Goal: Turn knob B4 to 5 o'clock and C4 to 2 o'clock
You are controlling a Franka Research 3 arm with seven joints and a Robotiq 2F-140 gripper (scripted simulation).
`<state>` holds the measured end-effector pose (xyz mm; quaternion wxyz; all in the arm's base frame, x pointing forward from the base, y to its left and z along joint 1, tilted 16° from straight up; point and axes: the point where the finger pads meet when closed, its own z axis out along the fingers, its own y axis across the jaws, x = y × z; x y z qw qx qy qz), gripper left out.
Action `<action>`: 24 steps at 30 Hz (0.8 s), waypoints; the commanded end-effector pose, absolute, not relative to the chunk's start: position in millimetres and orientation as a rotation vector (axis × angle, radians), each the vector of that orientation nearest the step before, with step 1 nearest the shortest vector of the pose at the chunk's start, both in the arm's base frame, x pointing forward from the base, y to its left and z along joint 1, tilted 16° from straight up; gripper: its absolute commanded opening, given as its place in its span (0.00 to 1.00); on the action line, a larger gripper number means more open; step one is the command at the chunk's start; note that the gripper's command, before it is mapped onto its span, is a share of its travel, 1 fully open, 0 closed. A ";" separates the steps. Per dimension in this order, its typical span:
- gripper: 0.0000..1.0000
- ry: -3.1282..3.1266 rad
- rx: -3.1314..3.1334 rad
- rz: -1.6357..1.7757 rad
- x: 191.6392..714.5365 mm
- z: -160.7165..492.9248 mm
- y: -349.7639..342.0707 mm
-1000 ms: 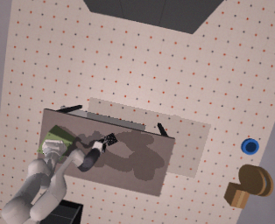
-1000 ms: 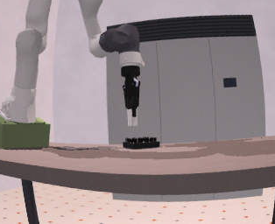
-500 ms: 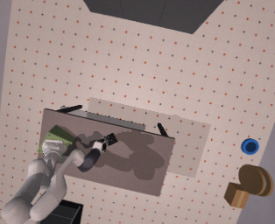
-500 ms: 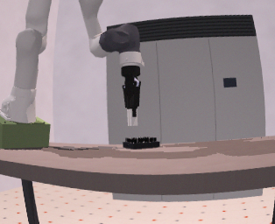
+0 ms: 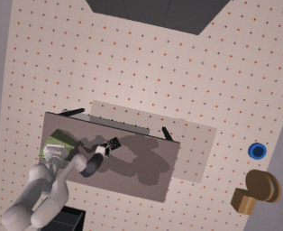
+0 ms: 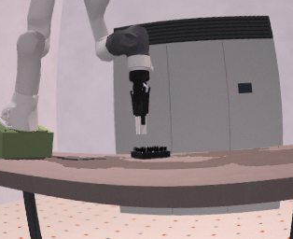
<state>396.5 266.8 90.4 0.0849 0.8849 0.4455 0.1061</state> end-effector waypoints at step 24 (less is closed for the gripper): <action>0.12 1.337 2.634 0.313 401.4 74.9 265.3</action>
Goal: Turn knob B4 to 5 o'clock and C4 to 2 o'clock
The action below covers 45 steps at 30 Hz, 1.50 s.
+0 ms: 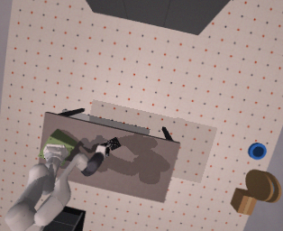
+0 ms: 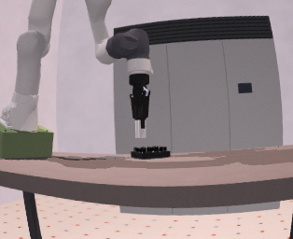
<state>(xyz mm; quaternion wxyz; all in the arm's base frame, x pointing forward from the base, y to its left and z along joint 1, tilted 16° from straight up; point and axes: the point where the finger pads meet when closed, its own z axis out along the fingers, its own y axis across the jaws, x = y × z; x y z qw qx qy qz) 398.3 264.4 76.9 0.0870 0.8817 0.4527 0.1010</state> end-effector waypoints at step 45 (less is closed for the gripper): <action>0.12 1.337 2.634 0.313 408.4 50.1 263.3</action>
